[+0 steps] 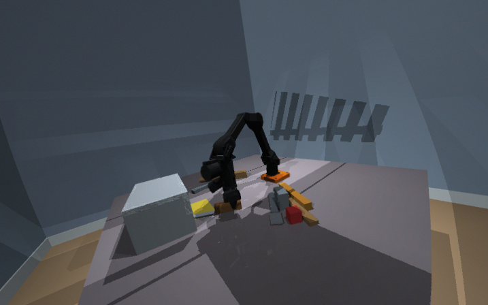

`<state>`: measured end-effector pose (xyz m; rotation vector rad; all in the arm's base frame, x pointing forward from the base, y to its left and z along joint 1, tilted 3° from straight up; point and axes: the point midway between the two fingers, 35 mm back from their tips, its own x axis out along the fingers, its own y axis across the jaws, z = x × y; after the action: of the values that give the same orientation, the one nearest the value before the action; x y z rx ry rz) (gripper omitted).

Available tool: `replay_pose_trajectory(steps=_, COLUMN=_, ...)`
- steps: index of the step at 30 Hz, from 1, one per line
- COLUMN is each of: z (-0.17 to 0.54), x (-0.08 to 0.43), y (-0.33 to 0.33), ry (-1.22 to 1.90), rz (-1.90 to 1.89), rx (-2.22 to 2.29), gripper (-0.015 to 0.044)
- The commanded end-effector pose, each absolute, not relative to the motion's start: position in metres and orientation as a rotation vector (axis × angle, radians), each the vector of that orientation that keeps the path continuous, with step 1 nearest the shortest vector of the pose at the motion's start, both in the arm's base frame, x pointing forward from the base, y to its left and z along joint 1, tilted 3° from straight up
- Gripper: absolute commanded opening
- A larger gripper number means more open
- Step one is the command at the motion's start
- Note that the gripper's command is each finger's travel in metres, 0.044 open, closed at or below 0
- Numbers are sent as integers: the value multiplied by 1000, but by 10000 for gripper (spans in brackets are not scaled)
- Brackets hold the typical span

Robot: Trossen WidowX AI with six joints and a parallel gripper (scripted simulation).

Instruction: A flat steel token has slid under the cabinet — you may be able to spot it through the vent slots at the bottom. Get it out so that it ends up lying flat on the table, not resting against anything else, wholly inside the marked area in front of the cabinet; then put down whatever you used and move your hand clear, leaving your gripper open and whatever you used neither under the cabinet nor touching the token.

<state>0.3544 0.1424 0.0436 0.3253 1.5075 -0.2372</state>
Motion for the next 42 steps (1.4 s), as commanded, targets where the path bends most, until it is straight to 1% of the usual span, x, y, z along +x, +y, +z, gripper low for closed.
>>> replay_pose_trajectory(steps=1, z=44, x=360, y=140, ry=1507, rz=-235, rx=326, gripper=0)
replay_pose_trajectory(steps=42, z=46, x=402, y=125, ry=1504, rz=-236, rx=325, gripper=0)
